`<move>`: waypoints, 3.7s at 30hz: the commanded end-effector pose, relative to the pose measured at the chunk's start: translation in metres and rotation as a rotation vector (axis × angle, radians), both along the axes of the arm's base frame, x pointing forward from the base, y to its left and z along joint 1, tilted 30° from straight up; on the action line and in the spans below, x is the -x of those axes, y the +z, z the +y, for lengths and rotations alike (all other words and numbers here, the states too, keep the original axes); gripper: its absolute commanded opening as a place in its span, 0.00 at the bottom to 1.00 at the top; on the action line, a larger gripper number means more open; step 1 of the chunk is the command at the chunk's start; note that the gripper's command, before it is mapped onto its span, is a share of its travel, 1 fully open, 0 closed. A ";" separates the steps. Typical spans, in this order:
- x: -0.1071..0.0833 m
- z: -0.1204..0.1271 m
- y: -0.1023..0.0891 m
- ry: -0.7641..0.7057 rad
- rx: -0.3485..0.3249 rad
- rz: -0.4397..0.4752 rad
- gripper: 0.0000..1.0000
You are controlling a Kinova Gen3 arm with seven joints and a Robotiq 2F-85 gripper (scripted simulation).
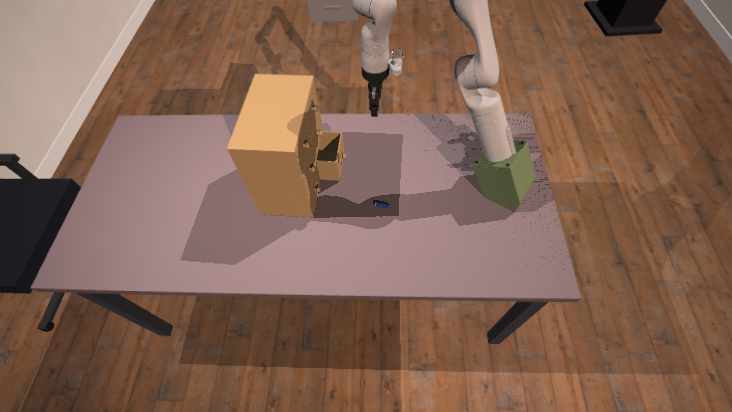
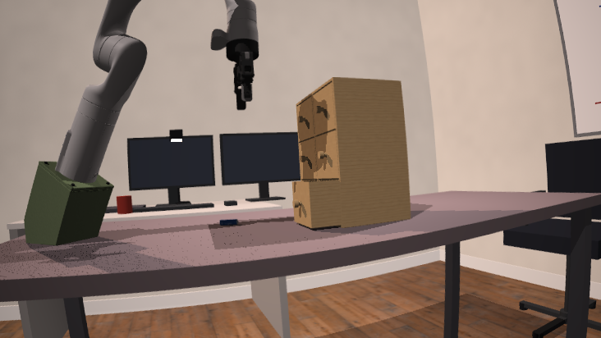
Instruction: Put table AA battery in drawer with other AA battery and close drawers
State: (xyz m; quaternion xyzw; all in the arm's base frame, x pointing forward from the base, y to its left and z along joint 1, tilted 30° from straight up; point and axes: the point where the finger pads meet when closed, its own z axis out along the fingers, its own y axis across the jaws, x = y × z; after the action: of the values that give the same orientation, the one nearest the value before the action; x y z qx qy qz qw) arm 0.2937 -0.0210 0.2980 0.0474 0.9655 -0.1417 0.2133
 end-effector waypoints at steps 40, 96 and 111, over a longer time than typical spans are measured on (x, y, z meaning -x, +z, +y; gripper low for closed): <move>-0.003 0.000 -0.001 -0.049 -0.025 -0.018 1.00; -0.024 -0.006 -0.008 -0.442 -0.219 -0.152 1.00; -0.033 -0.008 -0.011 -0.606 -0.300 -0.208 1.00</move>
State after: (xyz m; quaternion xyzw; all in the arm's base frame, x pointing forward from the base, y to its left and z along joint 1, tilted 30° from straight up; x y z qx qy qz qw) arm 0.3258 -0.0277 0.2878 0.3687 0.8941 -0.0495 0.2492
